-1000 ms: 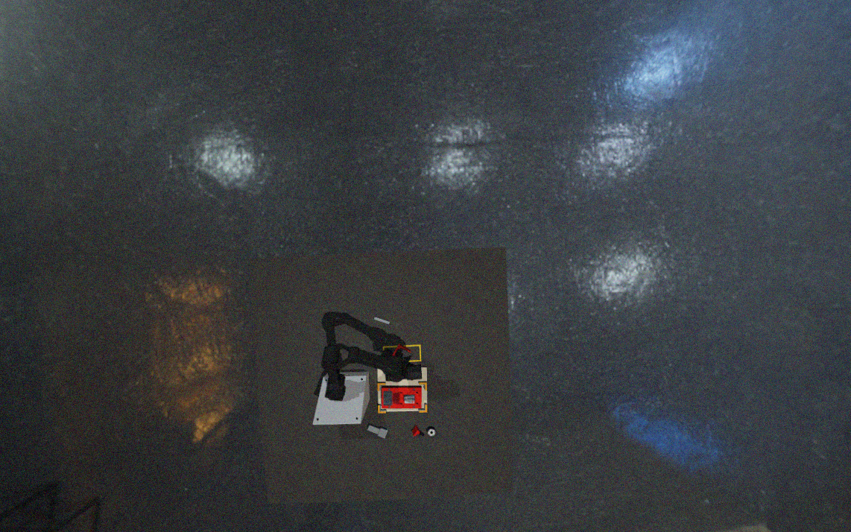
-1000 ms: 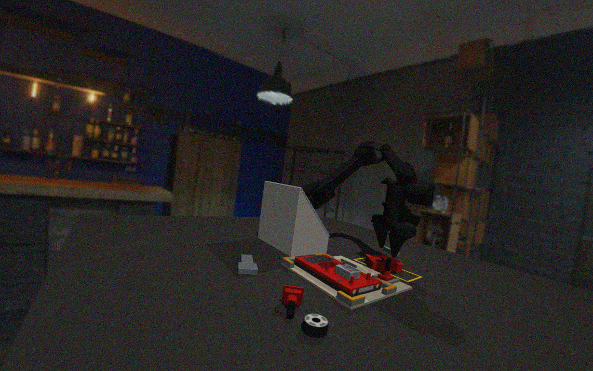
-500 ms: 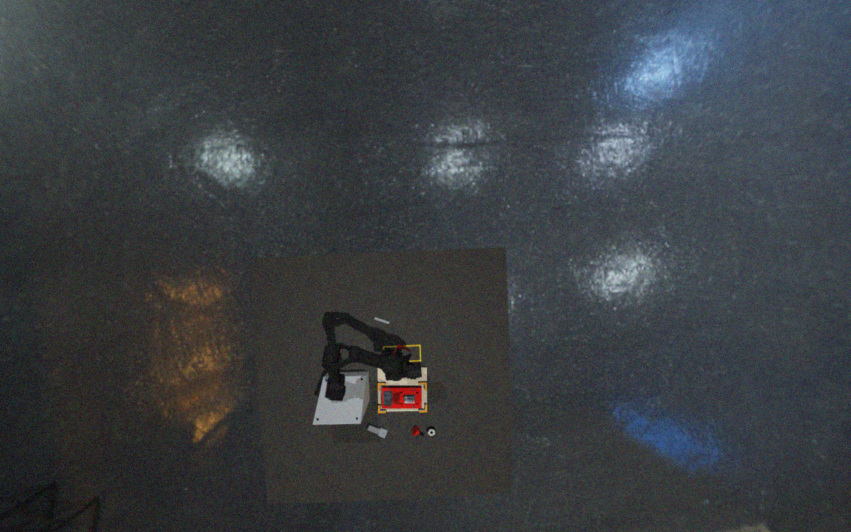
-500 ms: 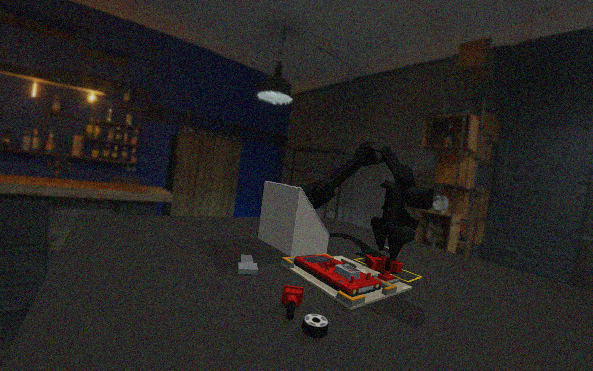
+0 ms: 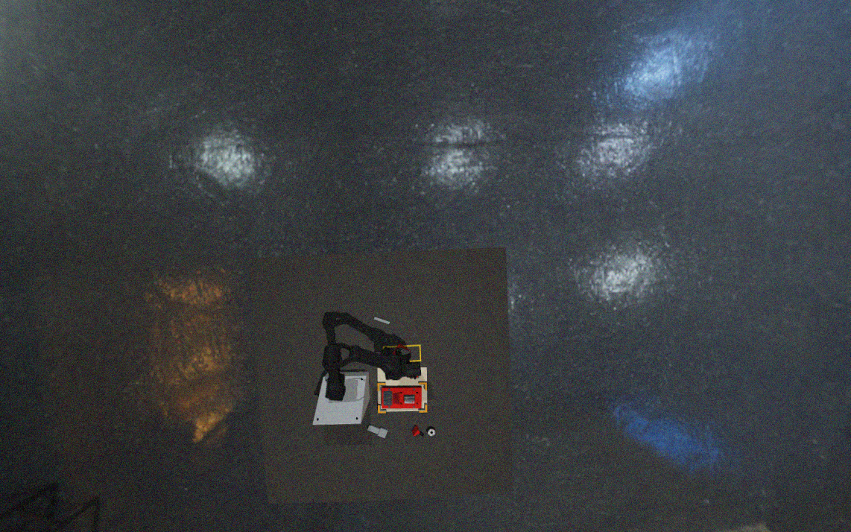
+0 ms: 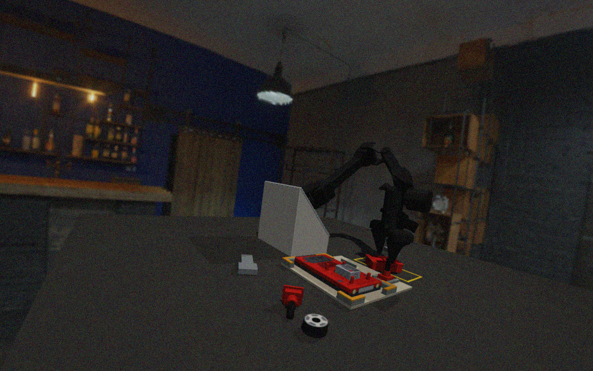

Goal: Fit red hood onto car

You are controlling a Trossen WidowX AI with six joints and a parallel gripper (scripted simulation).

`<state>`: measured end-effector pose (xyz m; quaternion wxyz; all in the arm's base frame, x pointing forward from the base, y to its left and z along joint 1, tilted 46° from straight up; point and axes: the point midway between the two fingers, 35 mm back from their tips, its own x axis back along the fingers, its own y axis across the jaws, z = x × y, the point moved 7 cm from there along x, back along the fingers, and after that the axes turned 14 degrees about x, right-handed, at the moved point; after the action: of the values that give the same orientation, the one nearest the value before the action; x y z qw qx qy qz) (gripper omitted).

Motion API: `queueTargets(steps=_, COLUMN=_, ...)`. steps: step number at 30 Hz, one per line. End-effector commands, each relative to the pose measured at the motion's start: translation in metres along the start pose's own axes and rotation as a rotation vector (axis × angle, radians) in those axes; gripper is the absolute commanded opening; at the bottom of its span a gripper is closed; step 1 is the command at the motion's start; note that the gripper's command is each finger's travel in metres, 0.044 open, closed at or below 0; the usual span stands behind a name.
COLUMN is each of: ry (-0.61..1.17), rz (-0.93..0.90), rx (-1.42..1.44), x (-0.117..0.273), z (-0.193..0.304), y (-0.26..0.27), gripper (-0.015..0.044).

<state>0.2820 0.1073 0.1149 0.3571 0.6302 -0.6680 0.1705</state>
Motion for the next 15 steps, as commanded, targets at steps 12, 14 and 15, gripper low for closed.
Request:
queueTargets(steps=12, ry=0.006, rz=0.0, rx=-0.007, x=-0.0072, z=0.0022, y=0.0007, gripper=0.044)
queueTargets(steps=14, ry=0.006, rz=0.0, rx=-0.007, x=-0.0082, z=0.0022, y=0.0007, gripper=0.044)
queueTargets(steps=15, ry=0.006, rz=0.0, rx=-0.007, x=-0.0087, z=0.0022, y=0.0007, gripper=0.044)
